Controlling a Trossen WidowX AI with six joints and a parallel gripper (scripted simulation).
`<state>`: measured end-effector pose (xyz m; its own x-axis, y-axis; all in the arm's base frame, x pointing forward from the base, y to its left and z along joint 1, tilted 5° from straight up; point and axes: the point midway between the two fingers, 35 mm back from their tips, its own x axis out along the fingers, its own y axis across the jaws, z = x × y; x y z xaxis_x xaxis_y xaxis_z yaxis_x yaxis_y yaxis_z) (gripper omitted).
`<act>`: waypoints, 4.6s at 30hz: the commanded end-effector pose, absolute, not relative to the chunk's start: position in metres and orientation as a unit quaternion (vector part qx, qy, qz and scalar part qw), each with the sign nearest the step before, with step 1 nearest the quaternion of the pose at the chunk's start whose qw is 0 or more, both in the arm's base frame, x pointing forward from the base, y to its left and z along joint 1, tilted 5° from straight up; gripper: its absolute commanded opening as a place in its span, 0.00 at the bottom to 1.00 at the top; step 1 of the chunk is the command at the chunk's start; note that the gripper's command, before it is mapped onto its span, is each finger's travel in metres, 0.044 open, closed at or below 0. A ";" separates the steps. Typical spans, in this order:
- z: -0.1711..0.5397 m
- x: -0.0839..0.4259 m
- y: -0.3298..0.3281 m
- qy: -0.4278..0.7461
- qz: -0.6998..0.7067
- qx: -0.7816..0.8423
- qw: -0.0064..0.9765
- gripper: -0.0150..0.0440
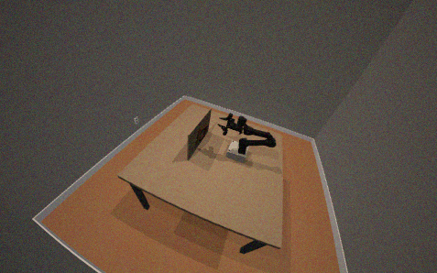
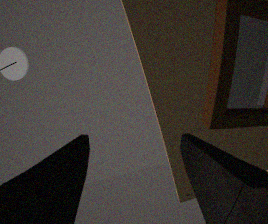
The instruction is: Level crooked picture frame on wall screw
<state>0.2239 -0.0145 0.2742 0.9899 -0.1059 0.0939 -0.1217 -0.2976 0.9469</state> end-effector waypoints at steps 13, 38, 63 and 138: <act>0.275 0.224 -0.014 -0.070 0.008 0.804 0.591 0.69; 0.275 0.224 -0.014 -0.070 0.008 0.804 0.591 0.69; 0.257 0.228 -0.013 -0.071 0.007 0.805 0.589 0.69; 0.164 0.335 -0.021 -0.072 0.011 0.804 0.591 0.69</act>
<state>0.3301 -0.0211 0.1656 0.9884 -0.1053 0.1095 -0.1358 -0.2898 0.9474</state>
